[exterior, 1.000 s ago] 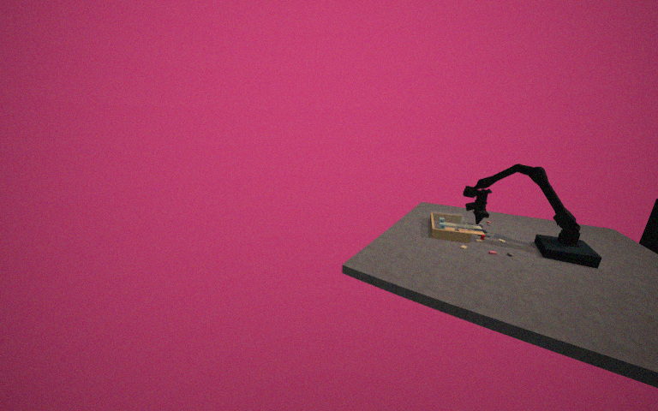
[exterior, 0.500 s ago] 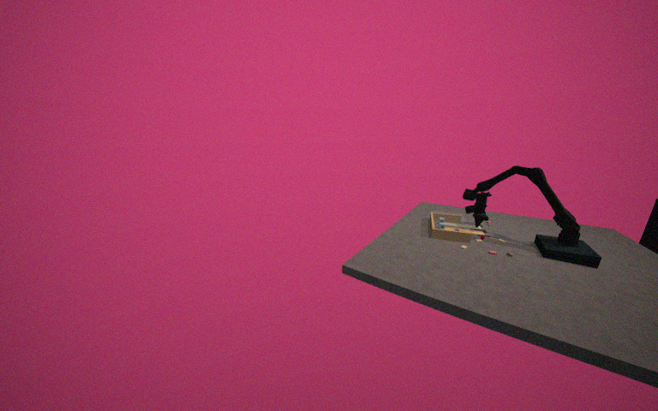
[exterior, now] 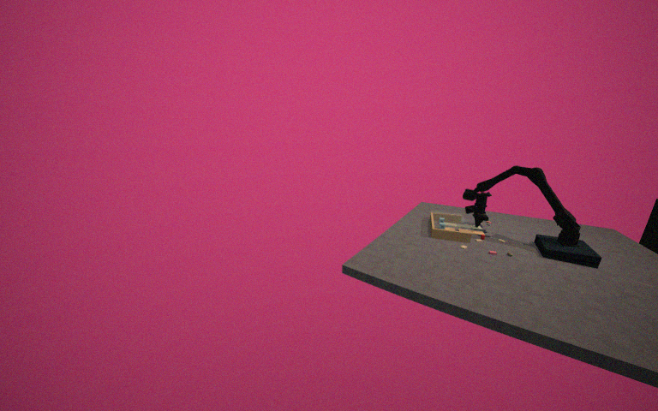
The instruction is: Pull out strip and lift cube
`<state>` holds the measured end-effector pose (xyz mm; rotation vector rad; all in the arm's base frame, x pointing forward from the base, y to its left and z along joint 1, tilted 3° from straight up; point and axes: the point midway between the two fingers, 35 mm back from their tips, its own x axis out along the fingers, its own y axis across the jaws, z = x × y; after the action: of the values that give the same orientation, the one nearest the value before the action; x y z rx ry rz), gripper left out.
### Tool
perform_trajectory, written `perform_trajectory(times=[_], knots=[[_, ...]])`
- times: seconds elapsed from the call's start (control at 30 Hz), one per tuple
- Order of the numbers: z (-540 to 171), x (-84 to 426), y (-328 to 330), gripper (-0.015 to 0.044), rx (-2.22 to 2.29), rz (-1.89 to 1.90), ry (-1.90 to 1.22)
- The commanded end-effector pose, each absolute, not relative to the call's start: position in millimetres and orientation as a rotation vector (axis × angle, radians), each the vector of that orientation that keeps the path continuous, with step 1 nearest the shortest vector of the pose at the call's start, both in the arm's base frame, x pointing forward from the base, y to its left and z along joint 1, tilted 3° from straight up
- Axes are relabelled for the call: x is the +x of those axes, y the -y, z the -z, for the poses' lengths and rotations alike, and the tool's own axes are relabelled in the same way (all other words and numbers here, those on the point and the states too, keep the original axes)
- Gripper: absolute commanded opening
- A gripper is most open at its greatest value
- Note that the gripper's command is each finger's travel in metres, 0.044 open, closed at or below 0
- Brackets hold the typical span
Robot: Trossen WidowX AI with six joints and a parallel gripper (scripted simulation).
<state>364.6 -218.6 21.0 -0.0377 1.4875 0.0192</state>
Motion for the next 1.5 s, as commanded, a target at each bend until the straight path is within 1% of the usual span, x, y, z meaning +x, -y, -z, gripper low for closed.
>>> perform_trajectory(times=[0.0, 1.47], knots=[[-20.4, 364.7, 219.0, 0.0, -0.04, -0.018, -1.488], [-16.2, 365.8, 219.4, 0.0, -0.04, -0.018, -1.488]])
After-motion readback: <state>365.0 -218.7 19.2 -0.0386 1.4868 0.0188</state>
